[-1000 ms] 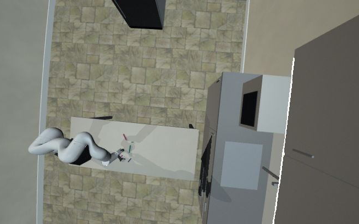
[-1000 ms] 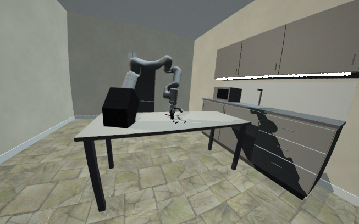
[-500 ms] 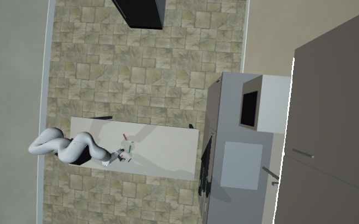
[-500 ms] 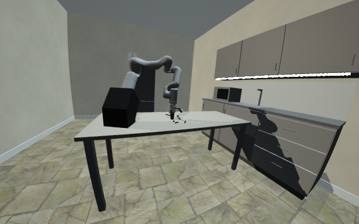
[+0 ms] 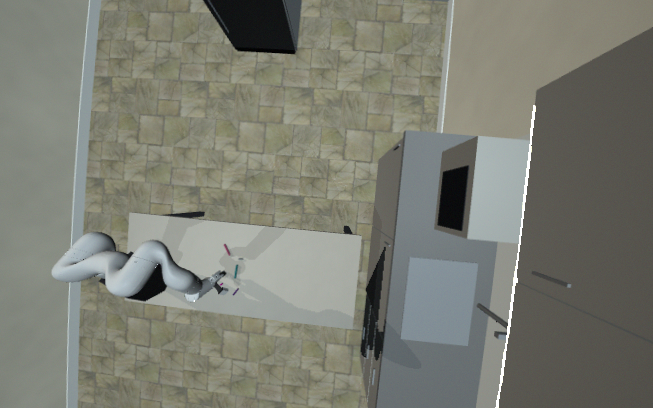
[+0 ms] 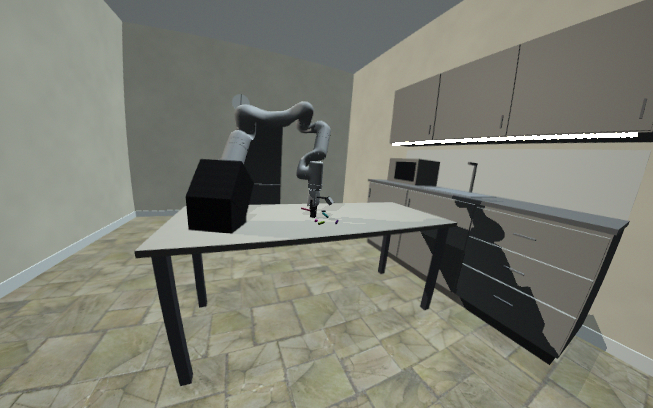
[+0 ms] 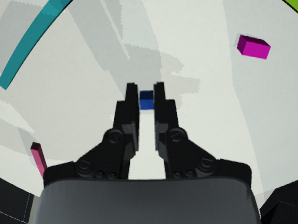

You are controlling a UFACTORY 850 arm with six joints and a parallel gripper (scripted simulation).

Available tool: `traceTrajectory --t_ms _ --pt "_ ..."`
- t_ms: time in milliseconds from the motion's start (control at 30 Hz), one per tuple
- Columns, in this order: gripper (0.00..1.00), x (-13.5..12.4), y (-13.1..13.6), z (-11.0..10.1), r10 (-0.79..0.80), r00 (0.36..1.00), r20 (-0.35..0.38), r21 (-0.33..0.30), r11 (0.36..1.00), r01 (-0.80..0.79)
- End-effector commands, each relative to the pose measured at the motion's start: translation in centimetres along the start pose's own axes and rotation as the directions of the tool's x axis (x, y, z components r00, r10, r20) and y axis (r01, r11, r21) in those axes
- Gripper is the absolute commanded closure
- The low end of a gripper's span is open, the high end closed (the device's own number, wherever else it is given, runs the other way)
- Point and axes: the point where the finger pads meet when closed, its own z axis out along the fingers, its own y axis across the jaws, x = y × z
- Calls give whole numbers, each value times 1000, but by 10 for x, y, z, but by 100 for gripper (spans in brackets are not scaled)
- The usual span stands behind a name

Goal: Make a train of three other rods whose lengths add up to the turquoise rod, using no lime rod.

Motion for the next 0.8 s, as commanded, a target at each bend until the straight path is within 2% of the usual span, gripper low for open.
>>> traceTrajectory --t_ms 0,67,100,167,200,600,767 --pt "84 1 0 0 0 1000 -1 0 1000 0" --pt "84 1 0 0 0 1000 -1 0 1000 0" --pt "80 1 0 0 0 1000 -1 0 1000 0" --pt "80 1 0 0 0 1000 -1 0 1000 0" --pt "76 1 0 0 0 1000 -1 0 1000 0" --pt "76 1 0 -1 0 1000 -1 0 1000 0" --pt "76 1 0 -9 0 1000 -1 0 1000 0"
